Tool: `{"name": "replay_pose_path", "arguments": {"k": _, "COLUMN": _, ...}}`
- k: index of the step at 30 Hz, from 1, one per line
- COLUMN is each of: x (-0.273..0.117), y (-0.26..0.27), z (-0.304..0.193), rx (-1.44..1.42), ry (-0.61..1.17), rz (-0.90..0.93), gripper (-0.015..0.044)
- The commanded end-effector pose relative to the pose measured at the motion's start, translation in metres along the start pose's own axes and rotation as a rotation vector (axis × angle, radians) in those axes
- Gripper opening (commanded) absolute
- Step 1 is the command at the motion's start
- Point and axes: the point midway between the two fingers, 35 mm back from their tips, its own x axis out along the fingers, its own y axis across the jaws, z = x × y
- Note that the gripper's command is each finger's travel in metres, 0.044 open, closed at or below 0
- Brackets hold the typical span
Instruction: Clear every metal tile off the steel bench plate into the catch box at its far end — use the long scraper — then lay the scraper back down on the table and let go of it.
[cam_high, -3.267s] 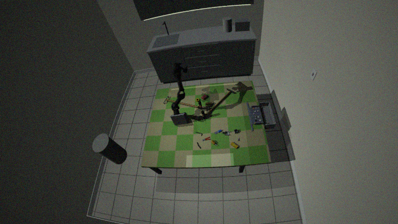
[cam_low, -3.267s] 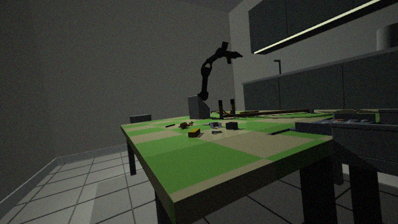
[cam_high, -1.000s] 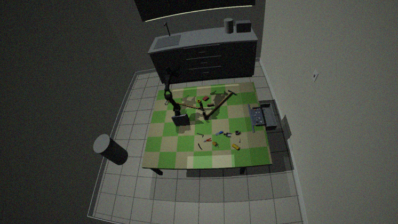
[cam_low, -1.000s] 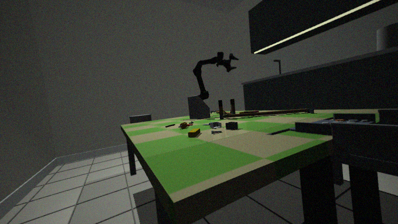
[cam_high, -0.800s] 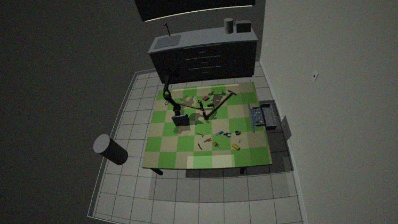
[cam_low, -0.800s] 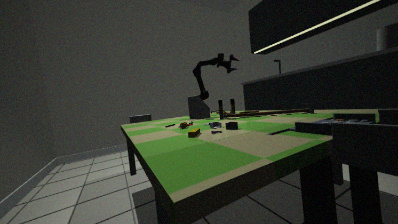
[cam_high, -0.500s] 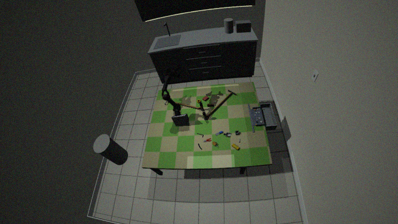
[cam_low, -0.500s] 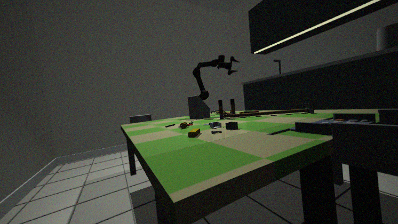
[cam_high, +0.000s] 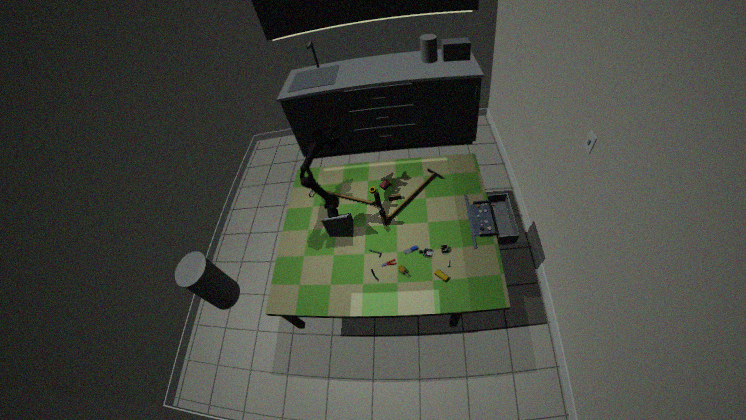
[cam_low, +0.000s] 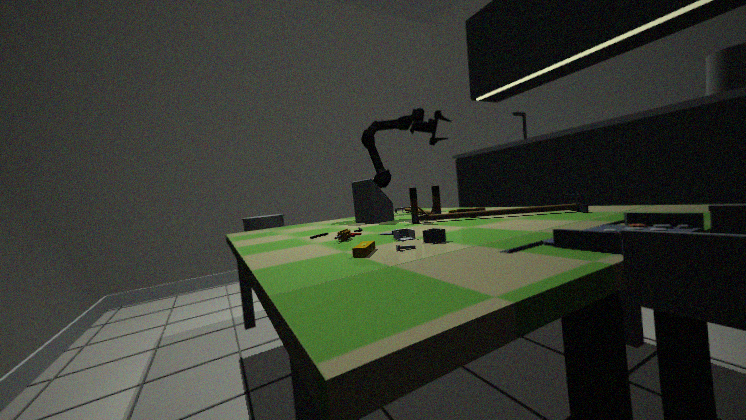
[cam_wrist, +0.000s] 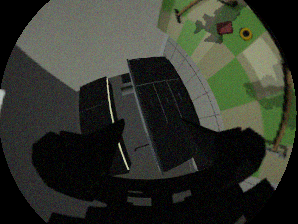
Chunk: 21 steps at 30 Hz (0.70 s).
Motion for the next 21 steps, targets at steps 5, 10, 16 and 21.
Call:
{"name": "replay_pose_path", "arguments": {"k": 5, "x": 0.015, "y": -0.018, "z": 0.011, "rx": -0.125, "ry": -0.036, "rz": -0.036, "gripper": 0.044}}
{"name": "replay_pose_path", "arguments": {"k": 10, "x": 0.021, "y": -0.025, "z": 0.019, "rx": -0.203, "ry": -0.057, "rz": -0.05, "gripper": 0.044}}
{"name": "replay_pose_path", "arguments": {"k": 16, "x": 0.028, "y": -0.033, "z": 0.03, "rx": -0.292, "ry": -0.082, "rz": -0.07, "gripper": 0.044}}
{"name": "replay_pose_path", "arguments": {"k": 21, "x": 0.034, "y": -0.038, "z": 0.04, "rx": -0.363, "ry": -0.104, "rz": -0.088, "gripper": 0.044}}
